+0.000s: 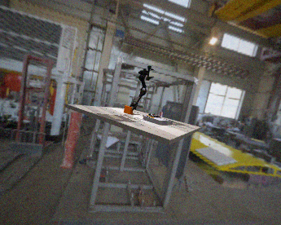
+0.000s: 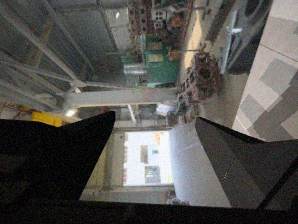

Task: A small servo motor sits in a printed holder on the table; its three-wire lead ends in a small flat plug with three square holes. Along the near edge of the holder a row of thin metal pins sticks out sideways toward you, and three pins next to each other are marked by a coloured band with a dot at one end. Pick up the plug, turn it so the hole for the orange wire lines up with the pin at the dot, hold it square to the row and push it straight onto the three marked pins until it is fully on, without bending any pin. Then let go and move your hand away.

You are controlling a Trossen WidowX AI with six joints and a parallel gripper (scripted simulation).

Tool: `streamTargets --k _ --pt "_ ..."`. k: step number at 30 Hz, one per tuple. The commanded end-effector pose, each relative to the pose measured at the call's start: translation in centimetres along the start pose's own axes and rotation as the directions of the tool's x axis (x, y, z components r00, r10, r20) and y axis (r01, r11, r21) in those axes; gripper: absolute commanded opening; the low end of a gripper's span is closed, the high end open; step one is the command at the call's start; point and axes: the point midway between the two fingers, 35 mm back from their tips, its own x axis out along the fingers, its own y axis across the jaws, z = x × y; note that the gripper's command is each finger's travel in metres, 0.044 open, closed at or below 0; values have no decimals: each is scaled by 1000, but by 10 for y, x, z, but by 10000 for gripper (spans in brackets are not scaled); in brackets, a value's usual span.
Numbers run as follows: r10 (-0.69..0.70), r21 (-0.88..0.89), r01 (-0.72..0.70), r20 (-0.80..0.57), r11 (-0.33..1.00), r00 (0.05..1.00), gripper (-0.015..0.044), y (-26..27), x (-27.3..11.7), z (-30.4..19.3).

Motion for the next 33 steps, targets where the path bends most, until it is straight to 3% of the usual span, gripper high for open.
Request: streamTargets --k 1,11,33 --pt "0 -2 0 0 1000 1000 374 0 0 0" --pt "17 -110 -18 -13 994 1000 115 -7 19 -10" --pt "62 -504 -79 -52 860 997 115 -48 83 -49"
